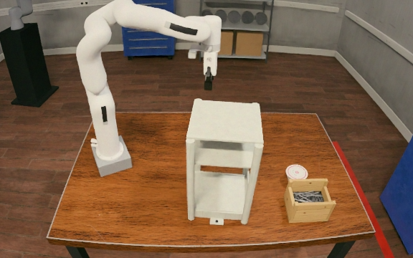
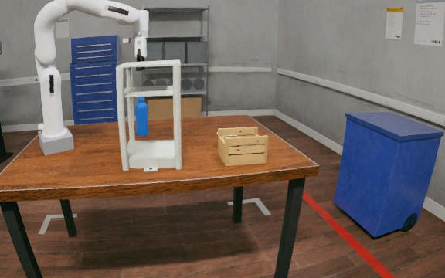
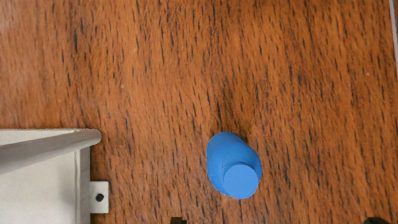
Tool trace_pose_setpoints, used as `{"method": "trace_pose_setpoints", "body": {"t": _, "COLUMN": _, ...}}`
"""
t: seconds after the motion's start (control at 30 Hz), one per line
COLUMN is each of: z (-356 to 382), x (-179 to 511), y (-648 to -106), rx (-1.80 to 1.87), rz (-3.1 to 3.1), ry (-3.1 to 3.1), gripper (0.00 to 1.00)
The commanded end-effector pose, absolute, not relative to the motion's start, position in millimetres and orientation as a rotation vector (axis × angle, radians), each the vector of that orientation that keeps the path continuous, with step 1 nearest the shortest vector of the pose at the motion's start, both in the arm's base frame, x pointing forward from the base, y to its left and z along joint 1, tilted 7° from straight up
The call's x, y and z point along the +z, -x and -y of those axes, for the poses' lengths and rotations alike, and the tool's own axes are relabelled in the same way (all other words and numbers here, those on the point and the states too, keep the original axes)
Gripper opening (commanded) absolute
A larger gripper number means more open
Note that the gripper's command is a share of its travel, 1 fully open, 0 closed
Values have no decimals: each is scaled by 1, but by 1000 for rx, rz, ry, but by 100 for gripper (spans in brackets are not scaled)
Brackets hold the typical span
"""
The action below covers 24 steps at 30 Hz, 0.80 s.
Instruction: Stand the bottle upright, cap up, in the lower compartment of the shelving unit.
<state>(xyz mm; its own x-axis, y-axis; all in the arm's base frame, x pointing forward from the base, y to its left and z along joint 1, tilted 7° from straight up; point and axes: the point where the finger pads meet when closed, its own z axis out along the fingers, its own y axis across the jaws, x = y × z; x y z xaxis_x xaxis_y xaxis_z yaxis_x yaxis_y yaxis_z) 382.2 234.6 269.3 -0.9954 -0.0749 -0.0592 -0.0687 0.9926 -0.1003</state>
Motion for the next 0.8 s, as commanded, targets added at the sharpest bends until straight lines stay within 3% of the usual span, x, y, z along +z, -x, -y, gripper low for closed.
{"method": "trace_pose_setpoints", "body": {"t": 0.0, "z": -235, "x": 271, "y": -383, "rx": -147, "rz": -3069, "ry": 110, "gripper": 100}}
{"method": "trace_pose_setpoints", "body": {"t": 0.03, "z": -235, "x": 271, "y": -383, "rx": -147, "rz": -3069, "ry": 110, "gripper": 86}}
{"method": "trace_pose_setpoints", "body": {"t": 0.77, "z": -235, "x": 271, "y": -383, "rx": -160, "rz": -3058, "ry": 95, "gripper": 86}}
